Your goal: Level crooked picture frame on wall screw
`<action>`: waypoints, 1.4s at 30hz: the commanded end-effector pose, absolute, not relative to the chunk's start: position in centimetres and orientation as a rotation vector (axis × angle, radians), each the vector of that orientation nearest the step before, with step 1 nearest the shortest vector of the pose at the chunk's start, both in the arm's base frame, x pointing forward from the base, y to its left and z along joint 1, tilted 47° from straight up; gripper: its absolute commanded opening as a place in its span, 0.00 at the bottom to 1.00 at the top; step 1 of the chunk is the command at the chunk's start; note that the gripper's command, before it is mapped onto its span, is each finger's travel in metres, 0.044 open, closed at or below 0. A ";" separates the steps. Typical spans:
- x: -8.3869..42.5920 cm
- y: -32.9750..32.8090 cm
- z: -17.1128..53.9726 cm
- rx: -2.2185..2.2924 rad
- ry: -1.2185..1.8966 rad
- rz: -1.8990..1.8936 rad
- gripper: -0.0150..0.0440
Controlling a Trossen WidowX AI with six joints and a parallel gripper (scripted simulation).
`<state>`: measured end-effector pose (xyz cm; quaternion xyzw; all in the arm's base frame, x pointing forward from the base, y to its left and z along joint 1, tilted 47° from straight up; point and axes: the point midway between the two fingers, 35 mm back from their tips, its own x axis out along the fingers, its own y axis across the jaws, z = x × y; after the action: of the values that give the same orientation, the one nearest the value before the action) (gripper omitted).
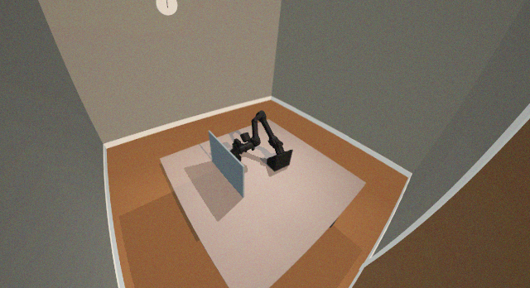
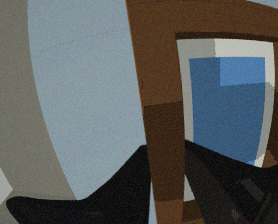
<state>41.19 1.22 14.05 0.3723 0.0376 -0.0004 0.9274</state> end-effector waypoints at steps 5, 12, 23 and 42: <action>41.2 1.2 14.0 0.755 0.077 0.000 0.39; 41.2 1.2 14.0 0.755 0.077 0.000 0.69; 34.6 0.7 14.8 0.836 0.080 0.006 0.69; 27.7 2.2 17.8 0.943 0.083 0.004 0.69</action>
<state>28.78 1.96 17.35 0.4444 0.0412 0.0028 0.8949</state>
